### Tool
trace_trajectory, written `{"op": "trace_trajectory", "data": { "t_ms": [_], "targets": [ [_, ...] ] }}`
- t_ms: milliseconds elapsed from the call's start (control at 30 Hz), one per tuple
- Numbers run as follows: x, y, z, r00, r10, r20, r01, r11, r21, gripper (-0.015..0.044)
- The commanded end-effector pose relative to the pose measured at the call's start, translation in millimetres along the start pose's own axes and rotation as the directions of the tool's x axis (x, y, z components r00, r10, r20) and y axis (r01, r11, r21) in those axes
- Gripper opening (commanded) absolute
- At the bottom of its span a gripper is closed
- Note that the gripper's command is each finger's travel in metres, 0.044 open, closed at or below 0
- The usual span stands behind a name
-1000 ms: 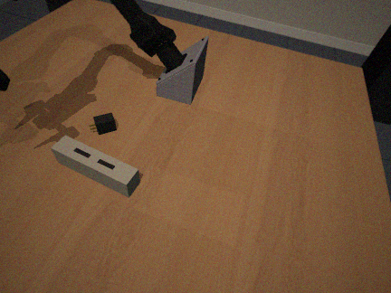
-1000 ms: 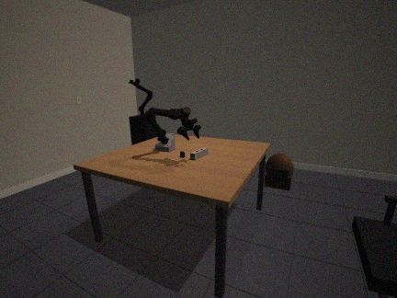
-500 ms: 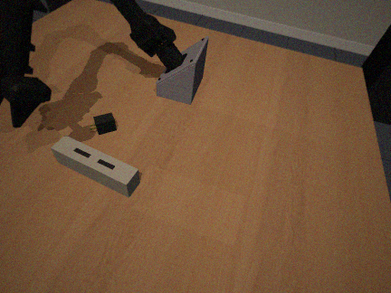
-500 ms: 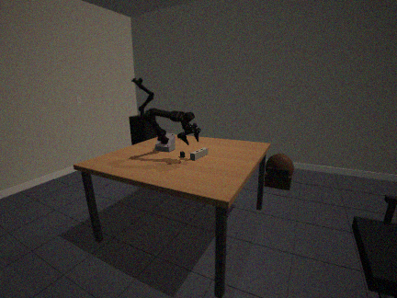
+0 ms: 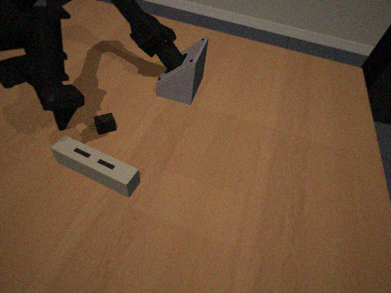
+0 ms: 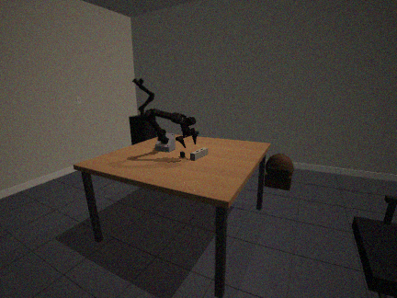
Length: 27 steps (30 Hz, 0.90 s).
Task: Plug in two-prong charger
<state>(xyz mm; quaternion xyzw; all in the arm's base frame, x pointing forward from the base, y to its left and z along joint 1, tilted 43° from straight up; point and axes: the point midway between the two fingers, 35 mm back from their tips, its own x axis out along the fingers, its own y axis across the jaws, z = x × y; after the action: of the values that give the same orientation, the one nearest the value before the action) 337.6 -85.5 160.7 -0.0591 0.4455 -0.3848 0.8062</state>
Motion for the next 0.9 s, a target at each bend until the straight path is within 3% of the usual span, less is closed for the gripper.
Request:
{"op": "trace_trajectory", "data": {
  "t_ms": [0,600,867],
  "targets": [
    [4.7,-0.4,-25.0,0.997,-0.014,-0.072,0.017,0.999,0.042,0.044],
    [10.6,-14.1,-104.0,0.942,-0.123,-0.313,0.188,0.965,0.185,0.044],
    [11.1,-16.9,-109.9,0.934,-0.135,-0.331,0.207,0.959,0.194,0.044]
  ]
}}
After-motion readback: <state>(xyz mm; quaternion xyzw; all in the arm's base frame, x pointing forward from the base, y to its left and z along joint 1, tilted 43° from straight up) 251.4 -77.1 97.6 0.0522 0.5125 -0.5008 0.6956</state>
